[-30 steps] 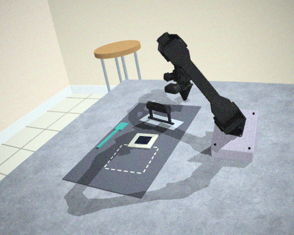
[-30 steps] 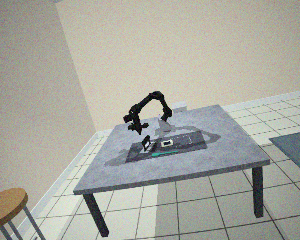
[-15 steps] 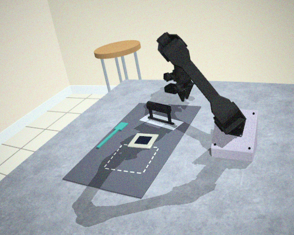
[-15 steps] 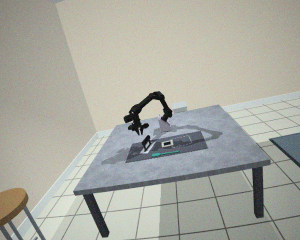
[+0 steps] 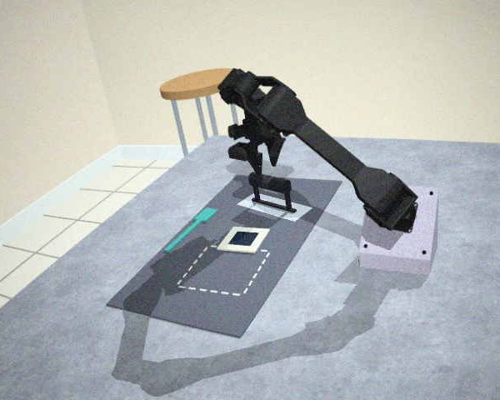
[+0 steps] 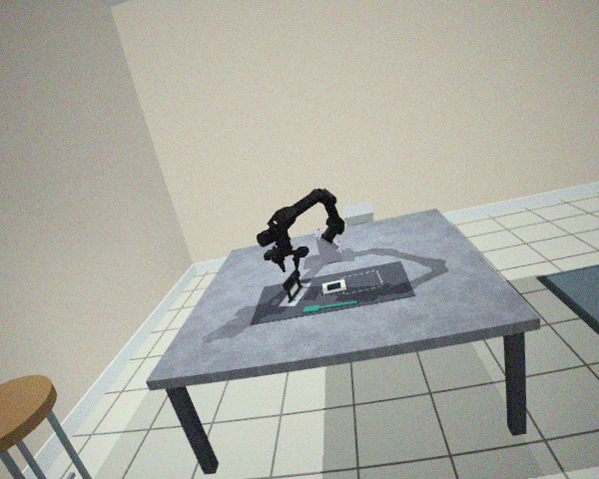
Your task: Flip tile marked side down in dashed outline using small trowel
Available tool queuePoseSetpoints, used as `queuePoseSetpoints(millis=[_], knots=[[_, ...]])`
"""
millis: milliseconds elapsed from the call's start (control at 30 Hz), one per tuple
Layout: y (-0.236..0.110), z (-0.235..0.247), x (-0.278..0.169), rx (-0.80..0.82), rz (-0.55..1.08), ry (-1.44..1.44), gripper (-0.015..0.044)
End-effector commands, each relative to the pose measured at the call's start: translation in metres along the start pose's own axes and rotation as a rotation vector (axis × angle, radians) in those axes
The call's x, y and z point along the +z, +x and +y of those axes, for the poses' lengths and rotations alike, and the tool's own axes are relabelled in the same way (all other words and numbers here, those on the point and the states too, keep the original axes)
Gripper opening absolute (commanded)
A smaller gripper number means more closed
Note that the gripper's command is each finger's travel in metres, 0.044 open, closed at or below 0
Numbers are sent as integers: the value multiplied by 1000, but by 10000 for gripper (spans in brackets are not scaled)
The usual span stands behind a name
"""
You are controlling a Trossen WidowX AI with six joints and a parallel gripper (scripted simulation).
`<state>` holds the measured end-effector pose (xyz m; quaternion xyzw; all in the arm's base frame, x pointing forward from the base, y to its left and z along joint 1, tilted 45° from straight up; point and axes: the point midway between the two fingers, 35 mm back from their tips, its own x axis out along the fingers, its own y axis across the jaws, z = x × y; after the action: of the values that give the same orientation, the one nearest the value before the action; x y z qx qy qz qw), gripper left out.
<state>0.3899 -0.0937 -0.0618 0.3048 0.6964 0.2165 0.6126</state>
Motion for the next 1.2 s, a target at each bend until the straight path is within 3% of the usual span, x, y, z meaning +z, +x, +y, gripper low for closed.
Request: queuePoseSetpoints(millis=[0,1000,1167], knots=[[-1,-4,-1,8,-3,23,270],[44,-4,1,9,-3,22,270],[44,-4,1,9,-3,22,158]])
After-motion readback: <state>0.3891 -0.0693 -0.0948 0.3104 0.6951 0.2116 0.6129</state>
